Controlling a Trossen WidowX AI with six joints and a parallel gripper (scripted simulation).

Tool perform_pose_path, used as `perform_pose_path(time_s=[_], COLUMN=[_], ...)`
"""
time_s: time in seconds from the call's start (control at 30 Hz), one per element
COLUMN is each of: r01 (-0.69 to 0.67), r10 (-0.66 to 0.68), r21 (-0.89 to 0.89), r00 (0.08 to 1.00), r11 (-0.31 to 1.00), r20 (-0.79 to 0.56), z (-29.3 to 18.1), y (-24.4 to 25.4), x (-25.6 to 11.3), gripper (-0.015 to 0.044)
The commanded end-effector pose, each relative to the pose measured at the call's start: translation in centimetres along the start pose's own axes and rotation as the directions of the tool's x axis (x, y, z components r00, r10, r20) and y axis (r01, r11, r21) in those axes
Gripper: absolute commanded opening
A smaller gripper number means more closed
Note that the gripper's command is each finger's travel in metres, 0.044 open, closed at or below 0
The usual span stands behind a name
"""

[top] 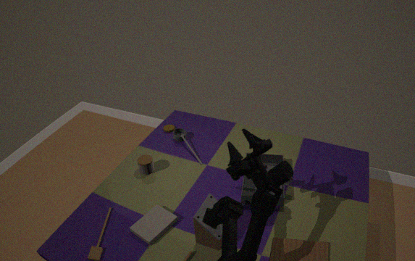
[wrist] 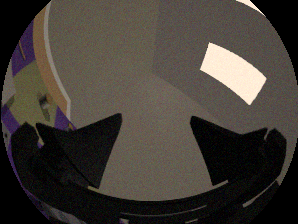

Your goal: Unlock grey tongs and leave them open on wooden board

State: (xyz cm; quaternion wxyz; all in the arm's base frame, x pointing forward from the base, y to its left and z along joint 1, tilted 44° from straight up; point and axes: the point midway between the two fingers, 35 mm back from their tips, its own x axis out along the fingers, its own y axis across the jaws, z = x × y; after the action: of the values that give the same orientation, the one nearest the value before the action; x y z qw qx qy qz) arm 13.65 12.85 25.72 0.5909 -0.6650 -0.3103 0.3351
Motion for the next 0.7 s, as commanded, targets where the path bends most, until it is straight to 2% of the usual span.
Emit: perform_pose_path(time_s=[0.0, 0.07, 0.17, 0.27, 0.4, 0.5, 0.67], r01=[-0.006, -0.025, -0.061, -0.031, 0.145, 0.348, 0.568], r10=[0.006, 0.028, 0.112, 0.238, 0.415, 0.546, 0.661], r21=[0.019, 0.096, 0.345, 0.637, 0.871, 0.906, 0.821], r00=[1.0, 0.999, 0.985, 0.941, 0.835, 0.723, 0.594], r11=[1.0, 0.995, 0.936, 0.771, 0.469, 0.243, 0.059], r20=[-0.007, -0.035, -0.128, -0.242, -0.362, -0.424, -0.458], z=[-0.2, -0.9, -3.3, -6.7, -11.2, -14.4, -17.3], y=[0.0, 0.1, 0.3, 1.0, 2.6, 4.0, 5.7], x=[0.0, 0.2, 0.7, 1.1, 1.1, 0.7, 0.1], gripper=[0.0426, 0.044, 0.044, 0.044, 0.044, 0.044, 0.044])
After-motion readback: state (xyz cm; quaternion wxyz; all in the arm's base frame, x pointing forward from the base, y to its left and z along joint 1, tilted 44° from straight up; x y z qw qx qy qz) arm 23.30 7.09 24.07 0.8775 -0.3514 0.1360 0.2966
